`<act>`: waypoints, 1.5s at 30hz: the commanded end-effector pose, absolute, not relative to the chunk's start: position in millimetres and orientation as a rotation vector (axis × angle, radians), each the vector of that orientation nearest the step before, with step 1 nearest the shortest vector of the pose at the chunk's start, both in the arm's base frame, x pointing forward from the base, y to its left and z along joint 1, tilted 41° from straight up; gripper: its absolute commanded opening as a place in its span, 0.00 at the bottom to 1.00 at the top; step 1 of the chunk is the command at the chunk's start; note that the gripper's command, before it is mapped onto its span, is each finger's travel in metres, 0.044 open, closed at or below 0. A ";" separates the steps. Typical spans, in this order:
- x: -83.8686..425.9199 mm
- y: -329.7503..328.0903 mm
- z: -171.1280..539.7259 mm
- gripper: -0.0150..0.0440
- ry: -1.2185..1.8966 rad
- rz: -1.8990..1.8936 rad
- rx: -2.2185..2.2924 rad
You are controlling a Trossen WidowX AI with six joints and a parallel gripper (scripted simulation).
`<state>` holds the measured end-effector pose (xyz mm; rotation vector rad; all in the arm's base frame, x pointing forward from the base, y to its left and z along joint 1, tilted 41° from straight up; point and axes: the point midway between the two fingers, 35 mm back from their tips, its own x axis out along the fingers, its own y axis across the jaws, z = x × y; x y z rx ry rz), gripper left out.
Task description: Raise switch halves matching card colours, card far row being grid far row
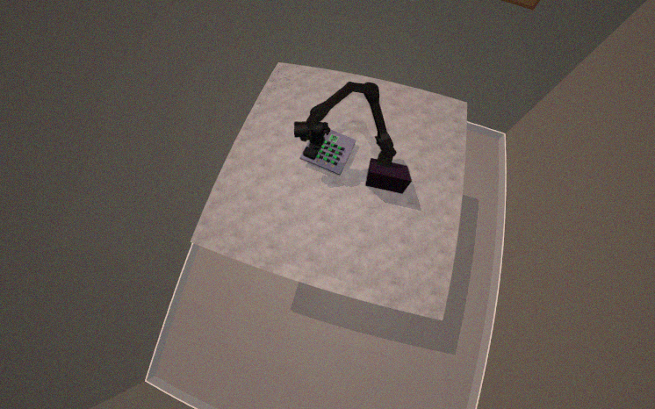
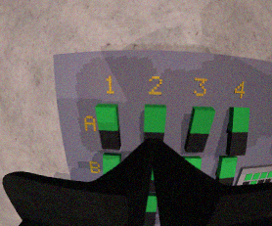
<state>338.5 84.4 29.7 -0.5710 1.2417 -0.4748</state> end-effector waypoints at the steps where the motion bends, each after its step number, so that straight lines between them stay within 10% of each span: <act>1: 338.3 85.8 31.1 0.25 1.243 -0.475 -0.571; 45: 334.8 44.1 77.5 0.25 1.239 -0.477 -0.578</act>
